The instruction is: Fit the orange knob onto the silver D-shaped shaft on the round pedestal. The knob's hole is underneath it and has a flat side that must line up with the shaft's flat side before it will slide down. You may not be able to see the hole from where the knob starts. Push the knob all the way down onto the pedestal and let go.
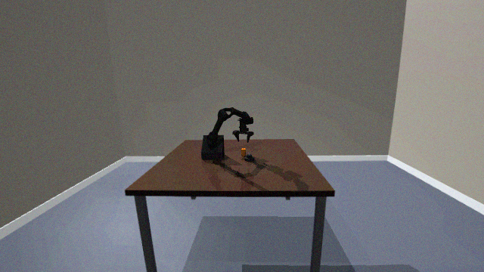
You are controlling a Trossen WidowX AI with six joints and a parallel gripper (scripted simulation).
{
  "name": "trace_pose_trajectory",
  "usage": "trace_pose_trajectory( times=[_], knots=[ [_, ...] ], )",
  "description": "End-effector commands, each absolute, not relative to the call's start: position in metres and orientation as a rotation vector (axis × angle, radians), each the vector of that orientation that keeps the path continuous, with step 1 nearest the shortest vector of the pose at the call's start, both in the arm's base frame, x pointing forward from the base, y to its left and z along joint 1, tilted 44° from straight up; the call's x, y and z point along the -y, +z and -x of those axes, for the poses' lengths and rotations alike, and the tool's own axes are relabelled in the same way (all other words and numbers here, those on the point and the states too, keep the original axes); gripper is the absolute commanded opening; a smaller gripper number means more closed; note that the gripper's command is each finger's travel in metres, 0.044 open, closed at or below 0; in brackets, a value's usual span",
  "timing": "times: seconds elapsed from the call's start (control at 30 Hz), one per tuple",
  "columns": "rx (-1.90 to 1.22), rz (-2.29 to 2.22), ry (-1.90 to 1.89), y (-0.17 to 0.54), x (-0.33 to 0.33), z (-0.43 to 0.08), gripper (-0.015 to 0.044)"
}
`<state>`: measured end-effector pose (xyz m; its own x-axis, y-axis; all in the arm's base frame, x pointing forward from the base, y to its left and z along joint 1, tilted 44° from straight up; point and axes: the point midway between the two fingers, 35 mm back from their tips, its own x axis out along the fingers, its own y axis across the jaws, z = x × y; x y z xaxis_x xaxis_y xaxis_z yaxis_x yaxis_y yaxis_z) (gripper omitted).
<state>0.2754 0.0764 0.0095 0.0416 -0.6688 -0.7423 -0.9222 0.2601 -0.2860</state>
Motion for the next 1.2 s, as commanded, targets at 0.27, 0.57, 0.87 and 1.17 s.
trace_pose_trajectory(
  times=[0.27, 0.57, 0.87, 1.17],
  knots=[
    [-1.695, 1.682, 0.618, 0.01, -0.077, -0.277, 0.044],
    [-1.696, 1.683, 0.616, -0.013, -0.055, -0.278, 0.044],
    [-1.696, 1.684, 0.616, -0.025, -0.044, -0.278, 0.044],
    [-1.696, 1.684, 0.616, -0.03, -0.039, -0.279, 0.044]
  ],
)
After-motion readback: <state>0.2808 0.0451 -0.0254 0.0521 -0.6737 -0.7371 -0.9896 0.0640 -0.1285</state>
